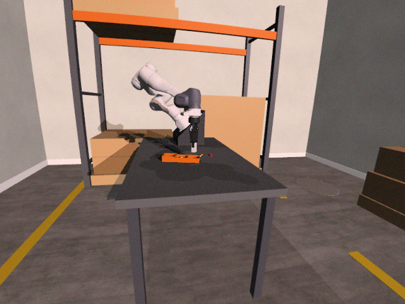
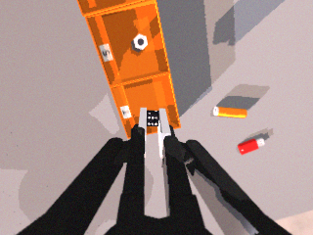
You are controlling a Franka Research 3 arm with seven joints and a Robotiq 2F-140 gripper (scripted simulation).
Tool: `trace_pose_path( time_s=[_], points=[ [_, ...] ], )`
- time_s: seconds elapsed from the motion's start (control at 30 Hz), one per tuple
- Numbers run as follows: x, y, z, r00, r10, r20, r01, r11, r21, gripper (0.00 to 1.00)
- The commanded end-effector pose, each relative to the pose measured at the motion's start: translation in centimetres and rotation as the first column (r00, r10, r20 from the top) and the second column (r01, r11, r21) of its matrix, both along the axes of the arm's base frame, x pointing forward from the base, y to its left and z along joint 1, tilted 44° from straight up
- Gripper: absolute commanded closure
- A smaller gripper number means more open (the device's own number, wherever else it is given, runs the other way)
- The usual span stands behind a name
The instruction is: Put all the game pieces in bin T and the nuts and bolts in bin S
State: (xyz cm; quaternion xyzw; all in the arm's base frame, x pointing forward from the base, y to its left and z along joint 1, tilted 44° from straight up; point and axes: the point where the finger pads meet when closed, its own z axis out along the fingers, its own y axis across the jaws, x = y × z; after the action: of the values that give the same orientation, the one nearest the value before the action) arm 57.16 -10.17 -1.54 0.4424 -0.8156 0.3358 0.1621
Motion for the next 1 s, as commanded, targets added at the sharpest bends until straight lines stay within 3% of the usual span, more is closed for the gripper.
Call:
trace_pose_path(
  time_s=[0.0,0.37,0.97],
  points=[
    [-0.08,-0.20,0.04,0.988,0.099,-0.120,-0.100,0.995,-0.001,0.93],
    [-0.10,-0.21,0.05,0.958,0.182,-0.222,-0.185,0.983,0.007,0.93],
    [-0.10,-0.11,-0.05,0.958,0.182,-0.222,-0.185,0.983,0.007,0.93]
  ],
)
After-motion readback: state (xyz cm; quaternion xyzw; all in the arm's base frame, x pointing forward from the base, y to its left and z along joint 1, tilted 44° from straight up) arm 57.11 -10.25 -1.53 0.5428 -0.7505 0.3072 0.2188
